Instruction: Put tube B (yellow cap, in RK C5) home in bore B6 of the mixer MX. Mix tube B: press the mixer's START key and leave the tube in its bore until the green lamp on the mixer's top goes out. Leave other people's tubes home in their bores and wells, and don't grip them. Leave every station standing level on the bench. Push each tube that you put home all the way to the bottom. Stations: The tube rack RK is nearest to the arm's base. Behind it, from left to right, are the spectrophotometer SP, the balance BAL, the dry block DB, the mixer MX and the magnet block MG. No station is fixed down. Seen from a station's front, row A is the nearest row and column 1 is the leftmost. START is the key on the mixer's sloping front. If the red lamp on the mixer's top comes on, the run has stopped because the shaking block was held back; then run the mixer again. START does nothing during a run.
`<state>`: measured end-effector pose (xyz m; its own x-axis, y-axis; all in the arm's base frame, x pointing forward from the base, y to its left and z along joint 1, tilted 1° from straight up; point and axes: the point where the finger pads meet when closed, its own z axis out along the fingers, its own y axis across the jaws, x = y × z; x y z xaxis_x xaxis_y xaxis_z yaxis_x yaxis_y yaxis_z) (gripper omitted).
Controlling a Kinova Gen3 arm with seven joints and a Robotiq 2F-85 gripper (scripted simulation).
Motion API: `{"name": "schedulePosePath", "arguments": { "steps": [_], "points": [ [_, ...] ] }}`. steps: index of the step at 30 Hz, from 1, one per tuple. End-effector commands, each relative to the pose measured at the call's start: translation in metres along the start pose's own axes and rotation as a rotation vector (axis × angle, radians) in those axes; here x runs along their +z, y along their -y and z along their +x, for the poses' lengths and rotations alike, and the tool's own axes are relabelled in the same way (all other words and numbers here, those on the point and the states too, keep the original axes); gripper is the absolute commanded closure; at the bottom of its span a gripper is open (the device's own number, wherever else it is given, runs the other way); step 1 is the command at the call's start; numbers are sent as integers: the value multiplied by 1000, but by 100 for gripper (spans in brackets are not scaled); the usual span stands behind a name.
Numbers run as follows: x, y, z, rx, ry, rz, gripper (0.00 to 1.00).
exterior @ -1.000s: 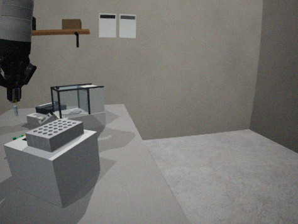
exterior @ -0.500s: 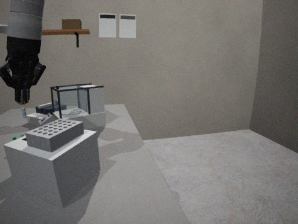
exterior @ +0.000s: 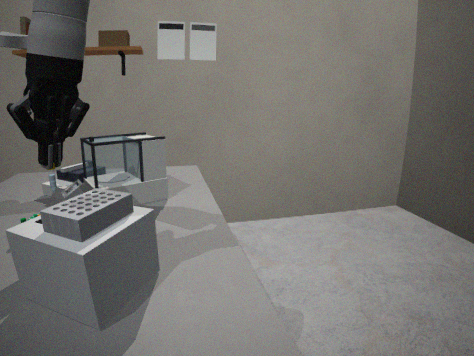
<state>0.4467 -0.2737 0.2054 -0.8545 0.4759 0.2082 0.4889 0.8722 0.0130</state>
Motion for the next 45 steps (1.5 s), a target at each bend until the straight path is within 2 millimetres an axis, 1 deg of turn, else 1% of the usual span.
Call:
{"name": "schedulePosePath", "arguments": {
  "steps": [1, 3, 18, 36, 45],
  "points": [
    [-4, 1, -12, 0, 0, 0, 90],
    [-5, 2, -17, 0, 0, 0, 90],
    [-5, 2, -17, 0, 0, 0, 90],
    [16, 2, -22, 0, 0, 0, 90],
    [17, 2, -22, 0, 0, 0, 90]
  ]
}}
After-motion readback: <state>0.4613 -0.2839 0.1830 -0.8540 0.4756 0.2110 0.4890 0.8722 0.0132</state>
